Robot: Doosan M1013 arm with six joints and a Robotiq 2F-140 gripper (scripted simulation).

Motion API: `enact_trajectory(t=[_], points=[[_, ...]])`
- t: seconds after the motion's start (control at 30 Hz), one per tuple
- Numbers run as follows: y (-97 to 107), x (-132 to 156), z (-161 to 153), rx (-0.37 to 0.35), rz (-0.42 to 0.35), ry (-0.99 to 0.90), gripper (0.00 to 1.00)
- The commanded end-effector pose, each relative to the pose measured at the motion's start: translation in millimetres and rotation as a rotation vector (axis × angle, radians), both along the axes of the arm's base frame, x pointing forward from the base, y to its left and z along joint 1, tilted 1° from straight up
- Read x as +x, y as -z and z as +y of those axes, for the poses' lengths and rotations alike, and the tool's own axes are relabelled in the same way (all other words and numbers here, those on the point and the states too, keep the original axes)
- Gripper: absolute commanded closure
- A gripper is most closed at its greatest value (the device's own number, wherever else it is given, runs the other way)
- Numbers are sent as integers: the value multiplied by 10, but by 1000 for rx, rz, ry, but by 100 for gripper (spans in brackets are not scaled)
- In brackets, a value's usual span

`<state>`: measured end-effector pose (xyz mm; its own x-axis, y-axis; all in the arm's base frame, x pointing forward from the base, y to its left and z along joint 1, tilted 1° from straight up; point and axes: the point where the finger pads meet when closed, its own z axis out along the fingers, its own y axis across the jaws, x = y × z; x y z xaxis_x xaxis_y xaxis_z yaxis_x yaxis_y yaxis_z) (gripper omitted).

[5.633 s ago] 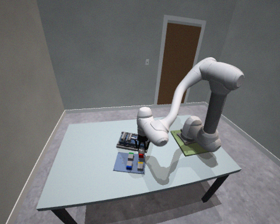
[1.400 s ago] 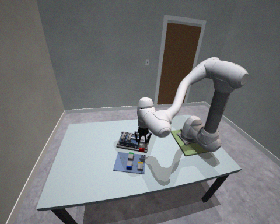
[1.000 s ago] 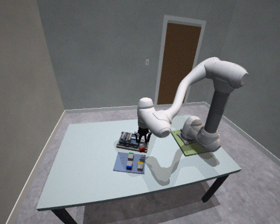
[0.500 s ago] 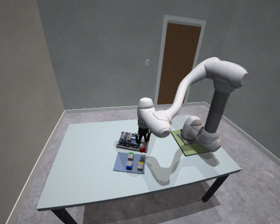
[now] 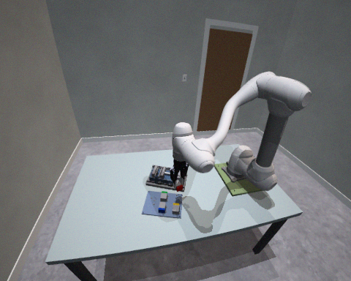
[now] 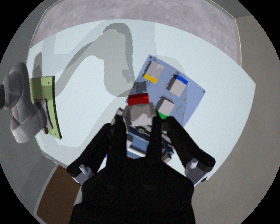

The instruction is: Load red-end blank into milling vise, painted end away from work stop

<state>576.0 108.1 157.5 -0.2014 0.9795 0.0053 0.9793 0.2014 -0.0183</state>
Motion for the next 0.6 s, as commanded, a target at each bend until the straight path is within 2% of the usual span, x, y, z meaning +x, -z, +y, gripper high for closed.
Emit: enact_trajectory(t=[0.0,0.57], points=[[-1,0,0,3,0,-41,100],[-2,0,0,7,0,-244,100]])
